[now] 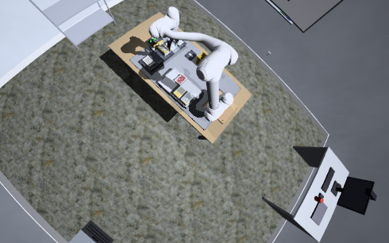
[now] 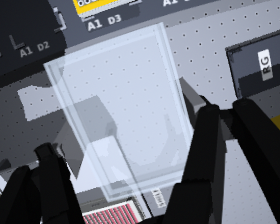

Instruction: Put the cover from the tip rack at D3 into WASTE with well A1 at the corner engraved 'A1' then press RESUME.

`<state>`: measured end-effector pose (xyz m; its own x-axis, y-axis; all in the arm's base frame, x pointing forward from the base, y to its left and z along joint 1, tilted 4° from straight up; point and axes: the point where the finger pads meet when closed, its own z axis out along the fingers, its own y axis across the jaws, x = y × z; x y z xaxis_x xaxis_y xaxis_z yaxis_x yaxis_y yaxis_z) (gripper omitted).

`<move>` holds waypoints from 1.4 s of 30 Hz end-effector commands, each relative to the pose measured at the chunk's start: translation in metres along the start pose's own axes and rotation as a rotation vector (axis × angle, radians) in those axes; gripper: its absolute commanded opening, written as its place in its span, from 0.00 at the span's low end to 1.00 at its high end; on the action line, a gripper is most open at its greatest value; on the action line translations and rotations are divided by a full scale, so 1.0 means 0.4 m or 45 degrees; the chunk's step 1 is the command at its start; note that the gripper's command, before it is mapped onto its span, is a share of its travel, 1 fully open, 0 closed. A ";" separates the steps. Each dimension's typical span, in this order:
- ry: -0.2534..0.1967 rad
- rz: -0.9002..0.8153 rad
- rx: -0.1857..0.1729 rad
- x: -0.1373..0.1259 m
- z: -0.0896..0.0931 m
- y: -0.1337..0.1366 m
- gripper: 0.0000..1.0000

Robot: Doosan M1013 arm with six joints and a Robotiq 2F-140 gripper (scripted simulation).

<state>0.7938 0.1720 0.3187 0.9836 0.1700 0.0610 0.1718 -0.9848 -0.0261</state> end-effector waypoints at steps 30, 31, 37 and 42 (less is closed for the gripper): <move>0.003 -0.076 -0.005 -0.003 -0.002 0.014 0.00; 0.003 -0.076 -0.005 -0.003 -0.002 0.014 0.00; 0.003 -0.076 -0.005 -0.003 -0.002 0.014 0.00; 0.003 -0.076 -0.005 -0.003 -0.002 0.014 0.00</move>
